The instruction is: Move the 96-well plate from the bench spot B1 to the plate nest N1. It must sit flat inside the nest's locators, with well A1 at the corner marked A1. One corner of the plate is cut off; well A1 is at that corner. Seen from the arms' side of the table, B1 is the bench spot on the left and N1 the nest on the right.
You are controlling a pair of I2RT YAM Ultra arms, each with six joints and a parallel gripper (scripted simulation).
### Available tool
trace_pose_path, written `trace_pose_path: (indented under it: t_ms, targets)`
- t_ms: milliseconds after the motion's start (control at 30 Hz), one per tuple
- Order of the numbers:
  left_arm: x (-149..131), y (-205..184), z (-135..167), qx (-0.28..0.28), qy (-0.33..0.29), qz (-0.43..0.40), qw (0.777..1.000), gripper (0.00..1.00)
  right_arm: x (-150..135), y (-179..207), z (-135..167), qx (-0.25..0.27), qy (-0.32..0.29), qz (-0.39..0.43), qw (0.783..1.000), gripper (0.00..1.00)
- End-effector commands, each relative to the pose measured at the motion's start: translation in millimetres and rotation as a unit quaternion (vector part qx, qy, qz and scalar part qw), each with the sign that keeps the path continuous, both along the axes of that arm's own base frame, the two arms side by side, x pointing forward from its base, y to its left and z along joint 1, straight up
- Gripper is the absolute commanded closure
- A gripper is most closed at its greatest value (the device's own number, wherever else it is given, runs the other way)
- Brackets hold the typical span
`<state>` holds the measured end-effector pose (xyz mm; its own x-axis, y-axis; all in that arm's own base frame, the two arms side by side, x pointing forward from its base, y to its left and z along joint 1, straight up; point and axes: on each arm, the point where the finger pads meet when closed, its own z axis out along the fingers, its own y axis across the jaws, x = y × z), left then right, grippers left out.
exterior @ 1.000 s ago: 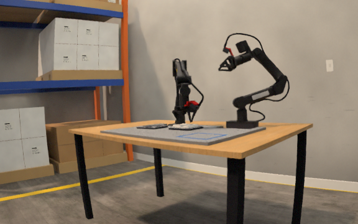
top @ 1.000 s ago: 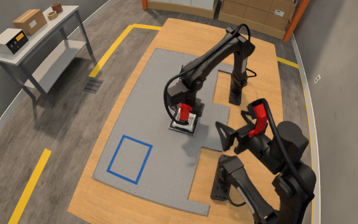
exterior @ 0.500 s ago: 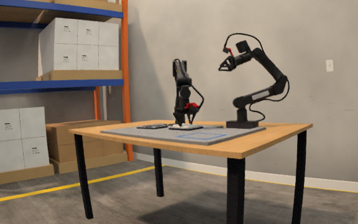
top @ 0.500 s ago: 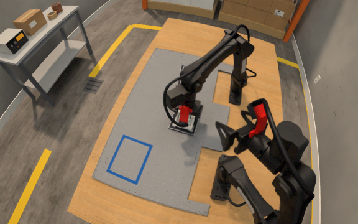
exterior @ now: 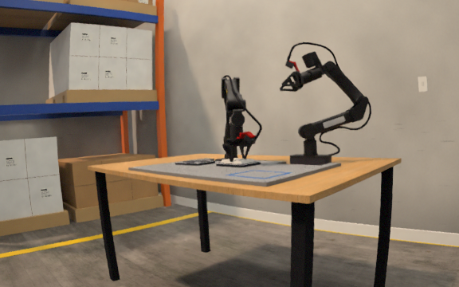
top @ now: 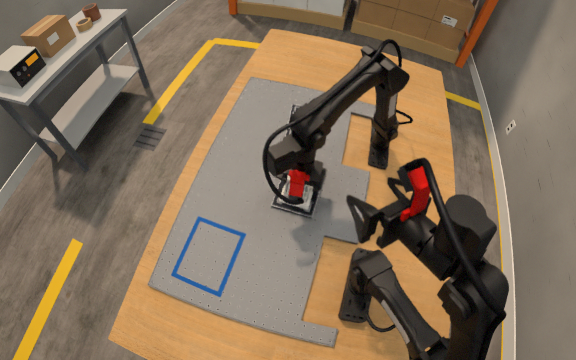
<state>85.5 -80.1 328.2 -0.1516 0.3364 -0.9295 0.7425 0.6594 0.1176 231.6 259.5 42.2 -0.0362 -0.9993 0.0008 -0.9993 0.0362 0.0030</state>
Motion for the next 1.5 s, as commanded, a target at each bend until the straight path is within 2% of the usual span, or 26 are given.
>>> trace_pose_path:
  t_ms: [0, 167, 433, 567, 700, 800, 867, 933, 1200, 1333, 1467]
  targets:
    - [0, 1, 6, -0.008, -0.004, 0.000, 1.000, 0.00, 2, 2, 20, 0.007, -0.007, -0.001, 1.000, 0.22]
    - [0, 1, 6, -0.008, -0.004, 0.000, 1.000, 0.00, 2, 1, 45, 0.007, -0.007, 0.000, 1.000, 0.22]
    - [4, -7, 21, -0.032, -0.023, -0.006, 0.999, 0.00, 6, -4, 43, 0.011, -0.011, 0.018, 1.000, 0.22]
    - [20, -37, 43, -0.076, -0.056, -0.022, 0.995, 0.00, 9, -33, 40, 0.007, -0.009, 0.043, 0.999, 0.22]
    - [48, -90, 50, -0.115, -0.090, -0.049, 0.988, 0.00, 18, -89, 41, 0.005, -0.009, 0.055, 0.998, 0.22]
    - [65, -128, 34, -0.129, -0.099, -0.068, 0.984, 0.00, 22, -130, 40, 0.007, -0.005, 0.055, 0.998, 0.22]
    - [73, -153, 10, -0.129, -0.098, -0.083, 0.983, 0.00, 24, -157, 40, 0.006, -0.004, 0.057, 0.998, 0.22]
    - [73, -153, 10, -0.129, -0.098, -0.083, 0.983, 0.00, 24, -157, 40, 0.006, -0.004, 0.057, 0.998, 0.22]
    - [78, -197, -56, -0.138, -0.102, -0.120, 0.978, 0.00, 32, -234, 41, 0.005, -0.002, 0.026, 1.000, 0.22]
    - [74, -203, -83, -0.132, -0.095, -0.131, 0.978, 0.00, 45, -252, 43, 0.008, -0.018, 0.012, 1.000, 0.22]
    - [73, -205, -96, -0.125, -0.088, -0.134, 0.979, 0.00, 42, -257, 42, 0.008, -0.011, 0.000, 1.000, 0.22]
